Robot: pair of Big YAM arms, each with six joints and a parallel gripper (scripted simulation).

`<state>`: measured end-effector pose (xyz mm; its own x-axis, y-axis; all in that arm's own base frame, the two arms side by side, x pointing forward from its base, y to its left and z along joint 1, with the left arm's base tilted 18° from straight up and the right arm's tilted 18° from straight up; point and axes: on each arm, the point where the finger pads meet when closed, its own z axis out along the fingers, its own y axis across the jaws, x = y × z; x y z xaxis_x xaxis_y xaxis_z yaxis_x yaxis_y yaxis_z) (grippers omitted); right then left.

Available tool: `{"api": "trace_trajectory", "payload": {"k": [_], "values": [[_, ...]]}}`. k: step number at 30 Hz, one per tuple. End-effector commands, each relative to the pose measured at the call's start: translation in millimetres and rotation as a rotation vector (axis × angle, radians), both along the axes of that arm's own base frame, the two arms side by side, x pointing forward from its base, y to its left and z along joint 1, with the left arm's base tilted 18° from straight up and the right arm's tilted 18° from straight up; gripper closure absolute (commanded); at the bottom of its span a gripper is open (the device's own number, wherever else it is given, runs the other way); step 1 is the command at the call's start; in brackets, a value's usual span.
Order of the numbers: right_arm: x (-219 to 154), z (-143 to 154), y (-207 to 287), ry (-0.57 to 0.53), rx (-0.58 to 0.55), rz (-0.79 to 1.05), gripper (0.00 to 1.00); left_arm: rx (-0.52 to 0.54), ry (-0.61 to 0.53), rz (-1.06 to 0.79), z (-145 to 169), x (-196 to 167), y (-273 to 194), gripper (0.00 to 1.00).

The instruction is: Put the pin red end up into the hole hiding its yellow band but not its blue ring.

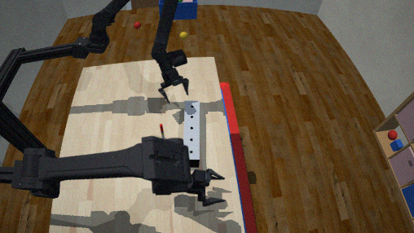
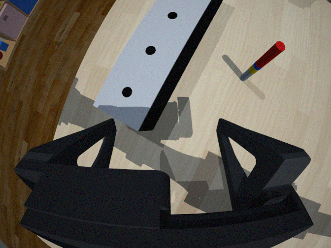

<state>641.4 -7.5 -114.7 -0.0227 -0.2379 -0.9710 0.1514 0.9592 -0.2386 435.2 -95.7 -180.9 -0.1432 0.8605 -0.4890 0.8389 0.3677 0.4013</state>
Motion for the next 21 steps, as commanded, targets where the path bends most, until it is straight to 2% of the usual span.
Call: {"api": "trace_trajectory", "payload": {"k": [1,4,11,15,19,21], "values": [[-11.7,47.3,-0.2,-0.029,-0.054,0.073,0.0,-0.058,0.077,0.049,-16.2,-37.4,-51.0,0.0],[-19.0,48.6,4.2,-0.015,-0.065,0.116,0.0,-0.055,0.085,0.048,-18.1,-43.2,-60.8,0.0],[-70.0,57.3,34.9,0.051,-0.152,0.412,0.0,-0.048,0.122,0.047,-26.5,-67.9,-114.5,0.0],[-97.5,57.4,52.1,0.102,-0.213,0.602,0.0,-0.081,0.173,0.129,-25.2,-69.1,-137.3,0.0],[-127.6,61.7,71.5,0.148,-0.265,0.786,0.0,-0.117,0.243,0.288,-22.1,-62.1,-154.0,0.0],[-127.6,61.7,71.5,0.148,-0.265,0.786,0.0,-0.117,0.243,0.288,-22.1,-62.1,-154.0,0.0]]}}
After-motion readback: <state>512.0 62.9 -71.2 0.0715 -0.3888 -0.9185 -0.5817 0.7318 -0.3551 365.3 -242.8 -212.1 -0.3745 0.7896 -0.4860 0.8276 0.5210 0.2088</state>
